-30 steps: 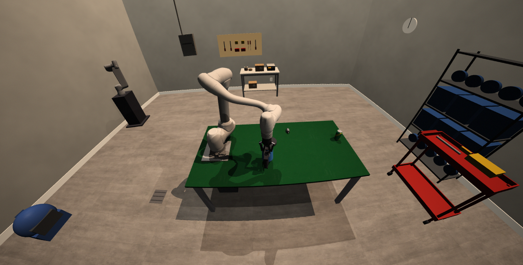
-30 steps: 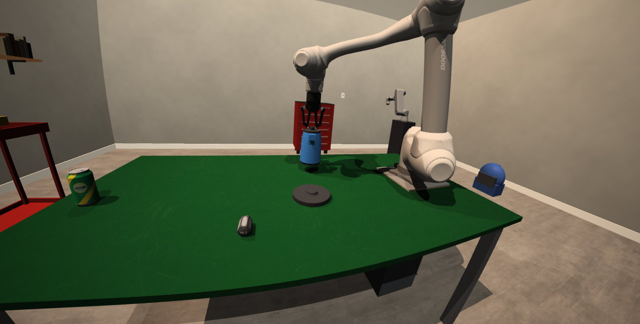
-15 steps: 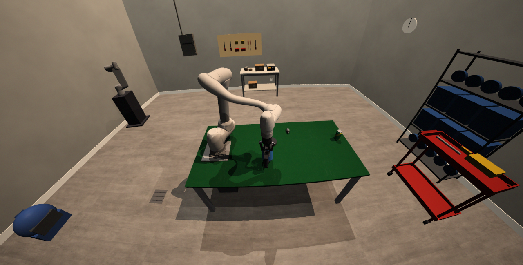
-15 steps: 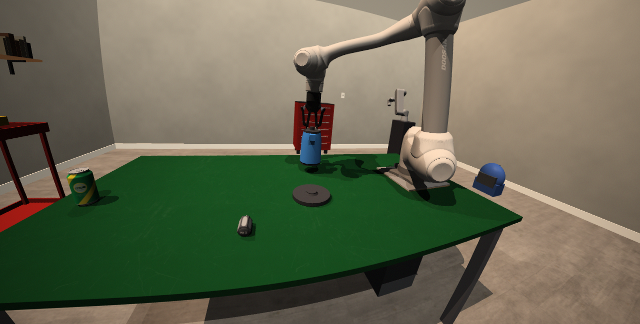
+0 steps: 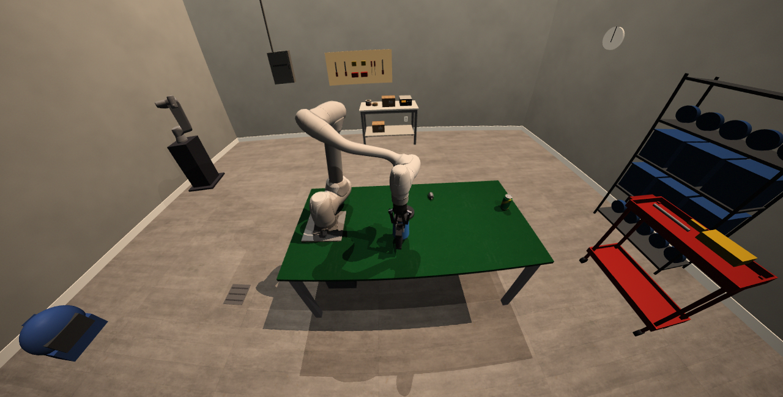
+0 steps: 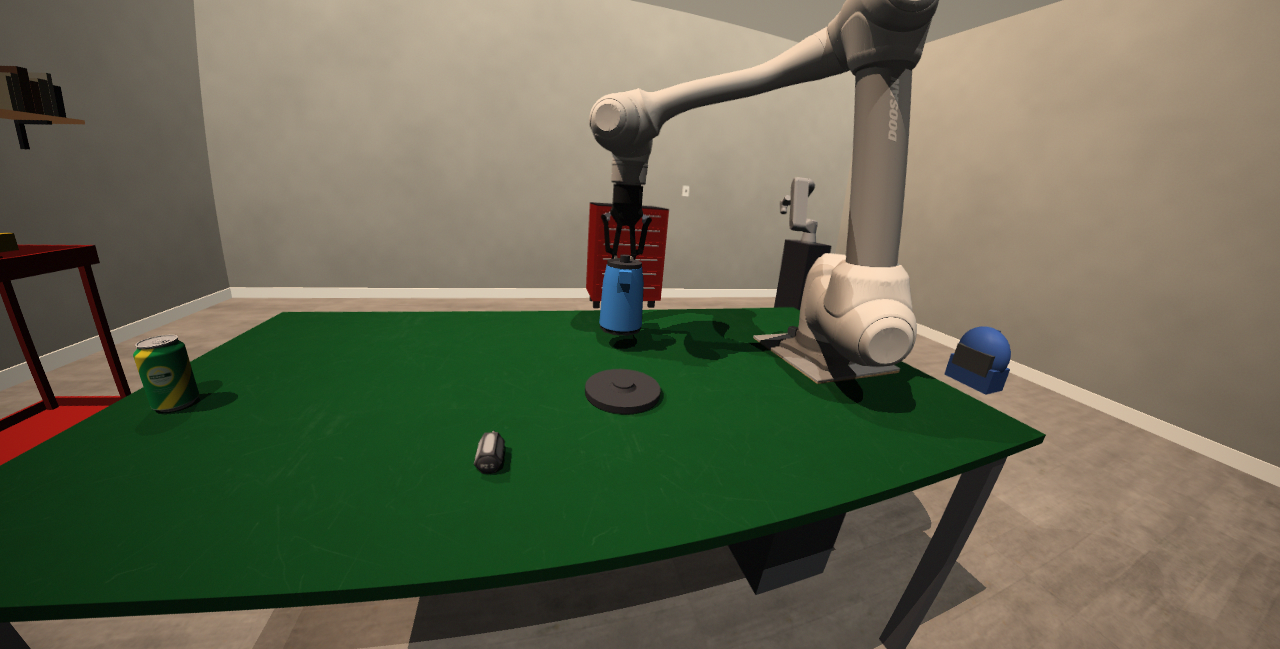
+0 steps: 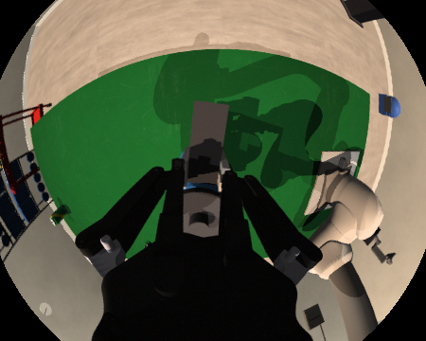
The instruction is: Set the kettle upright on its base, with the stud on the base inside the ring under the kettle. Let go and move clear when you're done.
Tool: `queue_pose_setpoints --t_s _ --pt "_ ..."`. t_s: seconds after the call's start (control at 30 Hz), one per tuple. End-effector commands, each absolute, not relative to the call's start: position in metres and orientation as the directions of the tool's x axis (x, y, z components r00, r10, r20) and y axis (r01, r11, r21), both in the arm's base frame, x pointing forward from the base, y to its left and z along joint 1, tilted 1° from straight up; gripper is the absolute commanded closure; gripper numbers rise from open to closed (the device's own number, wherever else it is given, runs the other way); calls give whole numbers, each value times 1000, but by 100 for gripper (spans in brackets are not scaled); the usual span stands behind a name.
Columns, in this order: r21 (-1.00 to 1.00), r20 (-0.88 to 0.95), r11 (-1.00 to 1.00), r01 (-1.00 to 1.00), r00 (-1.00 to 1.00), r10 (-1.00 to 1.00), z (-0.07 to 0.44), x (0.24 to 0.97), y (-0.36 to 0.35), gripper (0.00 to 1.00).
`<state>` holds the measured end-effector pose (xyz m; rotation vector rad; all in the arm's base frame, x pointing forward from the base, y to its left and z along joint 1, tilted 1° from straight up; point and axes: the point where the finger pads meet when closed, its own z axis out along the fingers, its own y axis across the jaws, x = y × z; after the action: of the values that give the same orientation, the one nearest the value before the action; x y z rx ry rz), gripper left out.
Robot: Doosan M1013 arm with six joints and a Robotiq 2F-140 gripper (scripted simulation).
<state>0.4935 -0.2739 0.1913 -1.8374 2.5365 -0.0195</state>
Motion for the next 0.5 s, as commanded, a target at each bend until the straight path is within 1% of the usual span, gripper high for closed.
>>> queue_pose_setpoints --t_s 0.0,0.47 --pt "-17 0 312 -950 -312 -950 192 496 -267 90" --pt "-17 0 312 -950 -312 -950 192 506 -237 90"
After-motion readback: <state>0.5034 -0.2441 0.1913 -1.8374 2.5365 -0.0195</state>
